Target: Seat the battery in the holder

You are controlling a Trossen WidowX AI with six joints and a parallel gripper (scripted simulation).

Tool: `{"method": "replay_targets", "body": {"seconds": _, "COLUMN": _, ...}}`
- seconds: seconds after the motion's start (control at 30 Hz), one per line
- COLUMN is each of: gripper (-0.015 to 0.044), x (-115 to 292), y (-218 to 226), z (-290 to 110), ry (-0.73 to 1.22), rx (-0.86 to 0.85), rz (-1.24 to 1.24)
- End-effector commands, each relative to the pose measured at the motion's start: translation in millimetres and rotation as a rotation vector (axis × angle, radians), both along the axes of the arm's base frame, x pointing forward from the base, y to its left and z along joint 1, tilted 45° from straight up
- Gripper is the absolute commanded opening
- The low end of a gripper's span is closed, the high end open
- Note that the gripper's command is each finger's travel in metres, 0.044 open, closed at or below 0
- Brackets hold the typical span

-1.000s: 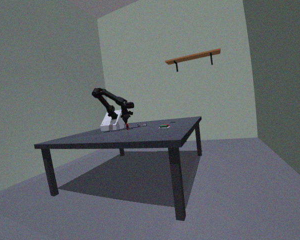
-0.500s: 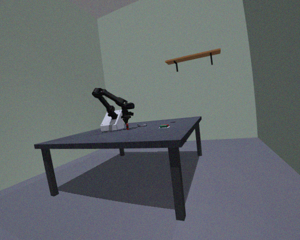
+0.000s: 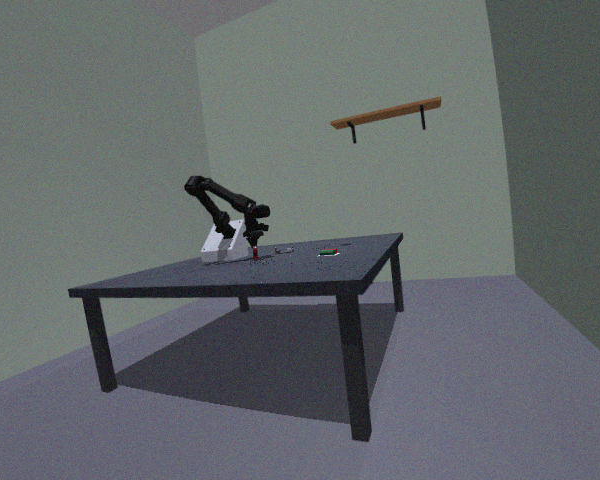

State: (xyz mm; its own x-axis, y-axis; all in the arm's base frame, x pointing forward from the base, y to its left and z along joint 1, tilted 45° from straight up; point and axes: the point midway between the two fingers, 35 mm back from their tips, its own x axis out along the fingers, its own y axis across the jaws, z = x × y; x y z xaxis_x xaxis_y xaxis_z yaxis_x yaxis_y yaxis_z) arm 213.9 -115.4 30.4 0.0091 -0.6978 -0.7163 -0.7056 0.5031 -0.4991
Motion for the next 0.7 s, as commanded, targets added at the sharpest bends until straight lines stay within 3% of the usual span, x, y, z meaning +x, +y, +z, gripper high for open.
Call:
{"method": "replay_targets", "body": {"seconds": 0.0, "gripper": 0.0, "x": 4.1, "y": -5.0, "z": 3.5, "ry": 0.003, "rx": -0.004, "rz": -0.003}}
{"method": "replay_targets", "body": {"seconds": 0.67, "gripper": 0.0, "x": 18.9, "y": -8.1, "z": 20.7, "ry": -0.005, "rx": -0.002, "rz": -0.004}}
